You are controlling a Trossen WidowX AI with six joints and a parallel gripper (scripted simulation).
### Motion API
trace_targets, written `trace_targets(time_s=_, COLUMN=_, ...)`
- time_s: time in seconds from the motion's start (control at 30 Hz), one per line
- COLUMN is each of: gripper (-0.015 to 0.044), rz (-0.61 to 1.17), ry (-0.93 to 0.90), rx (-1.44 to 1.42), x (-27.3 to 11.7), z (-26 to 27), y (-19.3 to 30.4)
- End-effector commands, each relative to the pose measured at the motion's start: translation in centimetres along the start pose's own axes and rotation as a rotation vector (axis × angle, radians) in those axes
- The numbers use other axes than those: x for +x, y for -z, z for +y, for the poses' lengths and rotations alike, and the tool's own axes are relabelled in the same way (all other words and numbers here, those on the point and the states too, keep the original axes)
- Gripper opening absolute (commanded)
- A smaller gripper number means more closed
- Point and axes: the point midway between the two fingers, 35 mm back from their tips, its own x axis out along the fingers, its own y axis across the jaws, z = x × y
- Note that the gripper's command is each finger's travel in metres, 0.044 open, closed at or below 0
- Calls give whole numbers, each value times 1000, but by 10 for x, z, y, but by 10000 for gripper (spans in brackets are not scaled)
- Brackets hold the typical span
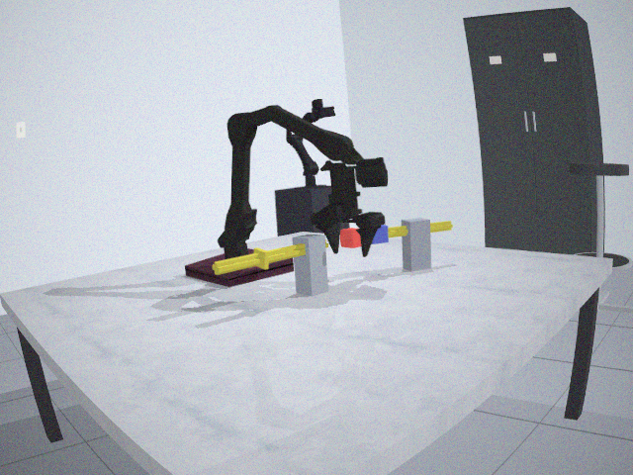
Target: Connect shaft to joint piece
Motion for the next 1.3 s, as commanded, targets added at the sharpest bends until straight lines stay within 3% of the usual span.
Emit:
trace_targets(time_s=0.0, gripper=440, rz=-46, ry=4, rx=3, x=-4, z=0, y=1)
trace_targets(time_s=0.27, gripper=440, rz=-256, ry=-9, rx=-6, x=-28, z=-1, y=5)
trace_targets(time_s=0.53, gripper=440, rz=-253, ry=-7, rx=-28, x=-30, z=0, y=5)
trace_targets(time_s=1.27, gripper=440, rz=-143, ry=8, rx=-764, x=-103, z=5, y=9)
